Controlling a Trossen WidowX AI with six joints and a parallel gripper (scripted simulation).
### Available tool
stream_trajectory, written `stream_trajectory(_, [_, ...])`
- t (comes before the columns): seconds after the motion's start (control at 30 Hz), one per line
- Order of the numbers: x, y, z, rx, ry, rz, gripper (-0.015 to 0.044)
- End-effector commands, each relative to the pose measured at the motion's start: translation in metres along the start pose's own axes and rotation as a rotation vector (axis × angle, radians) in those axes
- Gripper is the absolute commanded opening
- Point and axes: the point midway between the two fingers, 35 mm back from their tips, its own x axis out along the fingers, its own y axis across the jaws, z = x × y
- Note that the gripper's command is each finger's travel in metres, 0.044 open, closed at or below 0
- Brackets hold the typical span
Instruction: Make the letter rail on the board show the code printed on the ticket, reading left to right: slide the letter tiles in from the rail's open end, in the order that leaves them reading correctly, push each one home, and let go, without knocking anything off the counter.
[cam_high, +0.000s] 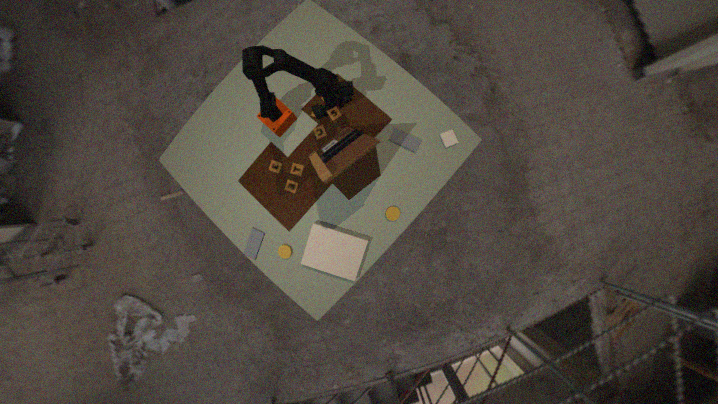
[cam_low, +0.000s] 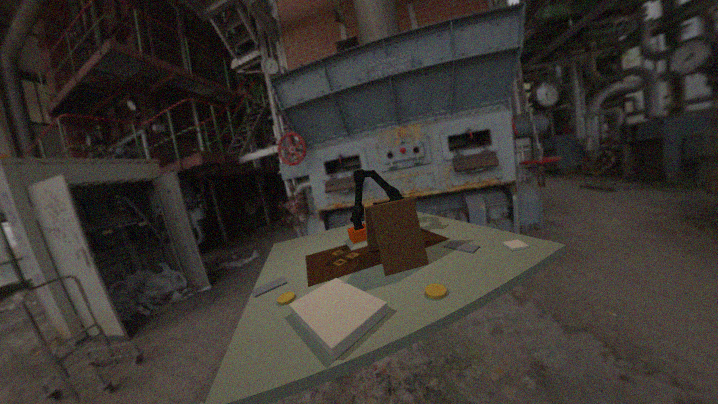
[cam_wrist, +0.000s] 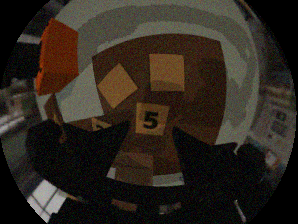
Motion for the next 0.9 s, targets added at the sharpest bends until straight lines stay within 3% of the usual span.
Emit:
stream_trajectory(0.0, [0.003, 0.001, 0.001, -0.007, -0.004, 0.003, 0.0340])
stream_trajectory(0.87, [0.022, 0.001, 0.001, -0.007, -0.004, 0.003, 0.0340])
